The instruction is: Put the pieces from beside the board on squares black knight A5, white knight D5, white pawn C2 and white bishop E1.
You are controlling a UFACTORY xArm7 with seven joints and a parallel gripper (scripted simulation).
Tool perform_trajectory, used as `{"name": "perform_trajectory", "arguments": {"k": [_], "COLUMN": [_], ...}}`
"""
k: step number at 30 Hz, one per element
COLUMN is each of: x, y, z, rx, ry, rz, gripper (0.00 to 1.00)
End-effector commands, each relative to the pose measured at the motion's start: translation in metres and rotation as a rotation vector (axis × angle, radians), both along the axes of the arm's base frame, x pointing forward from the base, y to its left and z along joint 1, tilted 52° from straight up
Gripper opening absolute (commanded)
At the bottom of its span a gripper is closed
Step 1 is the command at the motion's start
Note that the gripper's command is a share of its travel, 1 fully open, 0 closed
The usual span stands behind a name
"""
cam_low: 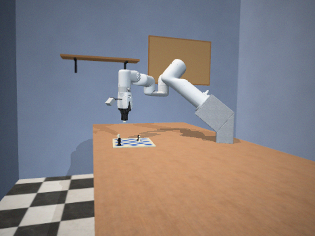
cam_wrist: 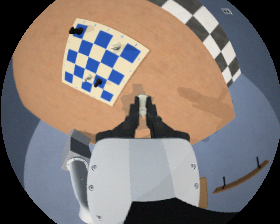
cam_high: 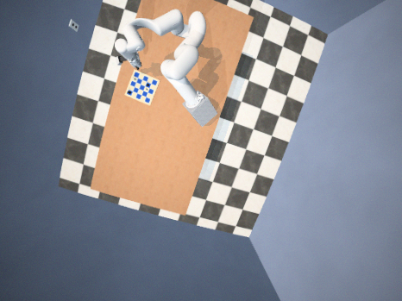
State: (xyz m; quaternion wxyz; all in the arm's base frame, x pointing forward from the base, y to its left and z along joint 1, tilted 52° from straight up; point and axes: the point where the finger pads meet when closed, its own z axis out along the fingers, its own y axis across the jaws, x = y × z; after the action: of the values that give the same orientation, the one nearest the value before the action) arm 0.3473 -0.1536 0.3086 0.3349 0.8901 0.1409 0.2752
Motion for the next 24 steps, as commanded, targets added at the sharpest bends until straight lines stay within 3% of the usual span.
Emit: {"name": "perform_trajectory", "arguments": {"k": [1,3,5,6,7,9,10,11,12,24], "x": [-0.004,-0.004,-0.023,-0.023,-0.035,-0.035,-0.046,-0.046,-0.054,-0.058], "y": [0.009,0.009,0.038,0.038,0.051,0.051,0.059,0.059,0.062,0.063], "z": [-0.006,-0.006,-0.036,-0.036,-0.057,-0.057,-0.076,-0.076,-0.089,-0.097], "rx": [-0.007,-0.007,-0.038,-0.038,-0.061,-0.061,-0.084,-0.084,-0.101,-0.111], "ry": [0.007,0.007,0.041,0.041,0.062,0.062,0.079,0.079,0.090,0.095], "rz": [0.013,0.013,0.061,0.061,0.085,0.085,0.103,0.103,0.113,0.117], "gripper": [0.00,0.00,0.00,0.00,0.00,0.00,0.00,0.00,0.00,0.00]}}
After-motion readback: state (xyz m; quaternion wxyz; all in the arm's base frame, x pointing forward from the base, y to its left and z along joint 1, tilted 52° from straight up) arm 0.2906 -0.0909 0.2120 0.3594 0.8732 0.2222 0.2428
